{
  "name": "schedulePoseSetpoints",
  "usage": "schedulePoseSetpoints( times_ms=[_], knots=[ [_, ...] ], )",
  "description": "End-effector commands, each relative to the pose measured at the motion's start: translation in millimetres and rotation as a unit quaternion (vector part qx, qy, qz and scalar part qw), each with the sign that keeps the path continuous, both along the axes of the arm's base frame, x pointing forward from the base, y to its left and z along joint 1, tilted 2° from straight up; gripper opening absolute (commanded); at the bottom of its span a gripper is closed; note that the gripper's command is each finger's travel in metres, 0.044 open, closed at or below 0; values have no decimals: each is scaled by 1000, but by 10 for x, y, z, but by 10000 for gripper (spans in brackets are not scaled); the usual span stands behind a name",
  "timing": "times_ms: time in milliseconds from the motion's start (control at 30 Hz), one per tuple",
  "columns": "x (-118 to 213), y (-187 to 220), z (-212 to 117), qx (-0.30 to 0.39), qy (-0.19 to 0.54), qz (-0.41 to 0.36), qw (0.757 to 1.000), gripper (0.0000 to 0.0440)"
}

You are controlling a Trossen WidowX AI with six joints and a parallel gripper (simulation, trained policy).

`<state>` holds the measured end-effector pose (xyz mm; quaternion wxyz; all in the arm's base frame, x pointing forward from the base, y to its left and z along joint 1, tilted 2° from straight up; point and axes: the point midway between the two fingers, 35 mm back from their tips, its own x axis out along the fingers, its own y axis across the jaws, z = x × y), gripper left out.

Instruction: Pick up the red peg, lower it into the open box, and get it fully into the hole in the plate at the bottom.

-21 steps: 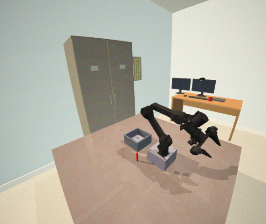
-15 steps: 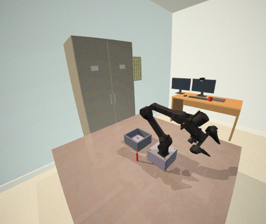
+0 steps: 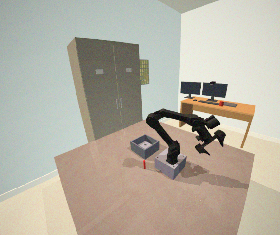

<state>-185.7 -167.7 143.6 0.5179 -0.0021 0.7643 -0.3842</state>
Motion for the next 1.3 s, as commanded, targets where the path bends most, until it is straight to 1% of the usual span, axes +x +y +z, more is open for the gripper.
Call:
schedulePoseSetpoints(
  times_ms=[0, 300, 633, 967, 1267],
  knots=[
    [238, -150, -106, -1, -51, -21, 998, 440],
    [838, -374, -260, 10, -133, -62, 989, 440],
    [1499, -454, -337, 30, -179, -95, 979, 440],
    [2144, -377, -349, 43, -200, -111, 972, 440],
    [2693, -170, -326, 49, -214, -113, 969, 440]
  ],
)
